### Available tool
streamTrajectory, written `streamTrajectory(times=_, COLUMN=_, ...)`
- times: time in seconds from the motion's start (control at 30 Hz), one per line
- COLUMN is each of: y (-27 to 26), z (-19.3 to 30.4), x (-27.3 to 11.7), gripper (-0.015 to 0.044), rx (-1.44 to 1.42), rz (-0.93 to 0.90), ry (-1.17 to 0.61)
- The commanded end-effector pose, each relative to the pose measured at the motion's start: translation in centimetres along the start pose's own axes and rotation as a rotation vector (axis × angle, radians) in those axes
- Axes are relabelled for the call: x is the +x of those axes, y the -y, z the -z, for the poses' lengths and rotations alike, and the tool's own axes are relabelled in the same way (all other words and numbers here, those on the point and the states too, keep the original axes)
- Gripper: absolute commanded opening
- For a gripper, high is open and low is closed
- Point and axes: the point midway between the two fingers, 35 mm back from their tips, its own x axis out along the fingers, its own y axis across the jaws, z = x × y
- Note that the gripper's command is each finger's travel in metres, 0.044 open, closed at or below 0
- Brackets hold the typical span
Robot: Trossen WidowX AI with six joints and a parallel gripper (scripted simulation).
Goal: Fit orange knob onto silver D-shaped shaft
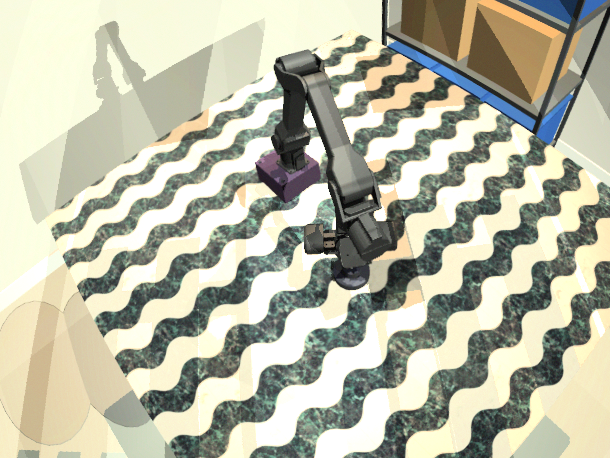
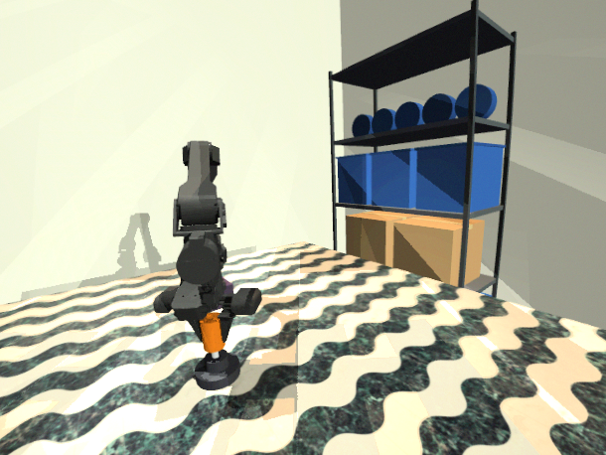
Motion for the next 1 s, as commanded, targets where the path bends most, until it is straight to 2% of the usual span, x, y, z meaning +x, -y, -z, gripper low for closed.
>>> streamTrajectory(times=0.0, y=-0.03, z=-0.03, x=-0.46, gripper=0.0000, rx=0.081, rz=-0.005, ry=0.008)
streamTrajectory(times=0.97, y=-0.15, z=-0.37, x=0.13, gripper=0.0000, rx=0.081, rz=-0.005, ry=0.009)
